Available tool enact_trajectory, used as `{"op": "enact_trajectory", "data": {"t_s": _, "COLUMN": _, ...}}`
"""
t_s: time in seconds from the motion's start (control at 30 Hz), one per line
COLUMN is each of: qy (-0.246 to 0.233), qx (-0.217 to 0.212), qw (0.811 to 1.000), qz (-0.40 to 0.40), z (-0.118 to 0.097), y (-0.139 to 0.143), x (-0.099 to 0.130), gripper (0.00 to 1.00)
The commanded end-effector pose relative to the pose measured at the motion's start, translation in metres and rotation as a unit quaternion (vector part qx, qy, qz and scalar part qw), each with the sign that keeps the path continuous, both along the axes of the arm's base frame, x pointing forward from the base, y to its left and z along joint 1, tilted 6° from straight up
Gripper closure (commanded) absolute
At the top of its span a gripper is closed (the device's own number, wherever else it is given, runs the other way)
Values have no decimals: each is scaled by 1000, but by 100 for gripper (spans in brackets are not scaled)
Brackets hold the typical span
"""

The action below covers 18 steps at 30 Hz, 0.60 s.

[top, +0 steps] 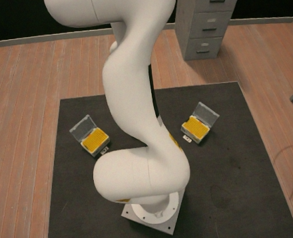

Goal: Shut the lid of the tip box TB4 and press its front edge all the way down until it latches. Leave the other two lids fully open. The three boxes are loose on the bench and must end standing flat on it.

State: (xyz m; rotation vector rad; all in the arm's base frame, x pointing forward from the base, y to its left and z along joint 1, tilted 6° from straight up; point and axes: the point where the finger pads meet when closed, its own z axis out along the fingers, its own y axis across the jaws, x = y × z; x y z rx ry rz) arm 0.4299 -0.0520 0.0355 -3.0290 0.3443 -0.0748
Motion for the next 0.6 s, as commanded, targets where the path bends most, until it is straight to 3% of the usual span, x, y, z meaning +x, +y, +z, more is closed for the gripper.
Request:
{"op": "enact_trajectory", "data": {"t_s": 0.0, "qy": -1, "qx": 0, "qw": 1000, "qz": 0, "z": 7, "y": -1, "x": 1, "gripper": 100}}
{"op": "enact_trajectory", "data": {"t_s": 0.57, "qy": -1, "qx": 0, "qw": 1000, "qz": 0, "z": 37, "y": -3, "x": -1, "gripper": 100}}
